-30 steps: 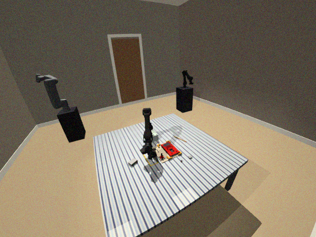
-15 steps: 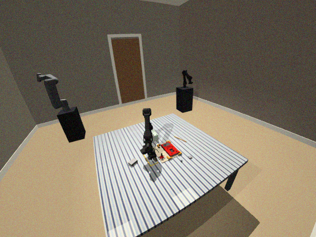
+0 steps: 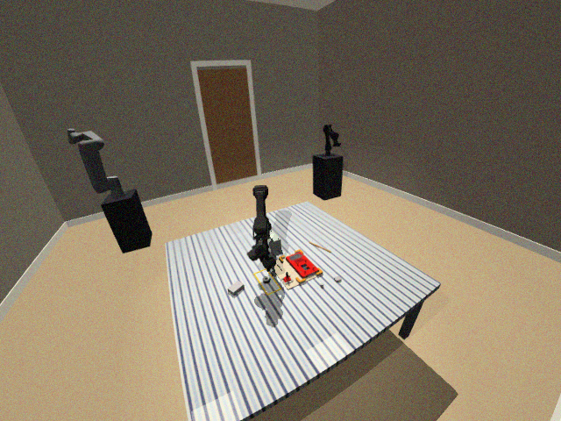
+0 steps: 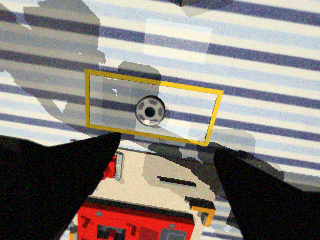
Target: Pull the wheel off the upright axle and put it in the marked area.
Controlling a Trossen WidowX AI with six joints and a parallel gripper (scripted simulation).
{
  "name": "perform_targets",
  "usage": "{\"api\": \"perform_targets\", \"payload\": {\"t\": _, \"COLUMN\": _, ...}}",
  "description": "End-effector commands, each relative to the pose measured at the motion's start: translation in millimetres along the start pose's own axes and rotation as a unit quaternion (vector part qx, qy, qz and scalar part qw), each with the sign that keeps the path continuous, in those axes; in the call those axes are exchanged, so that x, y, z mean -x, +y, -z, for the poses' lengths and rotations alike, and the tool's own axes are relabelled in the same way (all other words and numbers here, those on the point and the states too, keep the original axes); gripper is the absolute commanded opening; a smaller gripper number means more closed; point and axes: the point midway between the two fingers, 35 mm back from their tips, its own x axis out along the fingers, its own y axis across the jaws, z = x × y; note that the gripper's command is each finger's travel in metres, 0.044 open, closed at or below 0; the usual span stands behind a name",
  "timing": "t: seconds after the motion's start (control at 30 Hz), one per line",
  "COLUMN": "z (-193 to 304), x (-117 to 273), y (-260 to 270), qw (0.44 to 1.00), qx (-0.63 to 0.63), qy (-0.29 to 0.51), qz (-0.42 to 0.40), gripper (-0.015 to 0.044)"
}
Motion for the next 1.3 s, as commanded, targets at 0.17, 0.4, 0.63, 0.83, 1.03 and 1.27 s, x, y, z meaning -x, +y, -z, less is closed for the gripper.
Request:
{"api": "perform_targets", "payload": {"t": 0.17, "z": 25, "x": 33, "y": -57, "qw": 1.0, "qx": 0.003, "qy": 0.001, "qz": -0.001, "gripper": 0.044}}
{"api": "perform_targets", "payload": {"t": 0.4, "z": 25, "x": 33, "y": -57, "qw": 1.0, "qx": 0.003, "qy": 0.001, "qz": -0.001, "gripper": 0.044}}
{"api": "perform_targets", "payload": {"t": 0.63, "z": 25, "x": 33, "y": -57, "qw": 1.0, "qx": 0.003, "qy": 0.001, "qz": -0.001, "gripper": 0.044}}
{"api": "perform_targets", "payload": {"t": 0.83, "z": 25, "x": 33, "y": -57, "qw": 1.0, "qx": 0.003, "qy": 0.001, "qz": -0.001, "gripper": 0.044}}
{"api": "perform_targets", "payload": {"t": 1.03, "z": 25, "x": 33, "y": -57, "qw": 1.0, "qx": 0.003, "qy": 0.001, "qz": -0.001, "gripper": 0.044}}
{"api": "perform_targets", "payload": {"t": 1.27, "z": 25, "x": 33, "y": -57, "qw": 1.0, "qx": 0.003, "qy": 0.001, "qz": -0.001, "gripper": 0.044}}
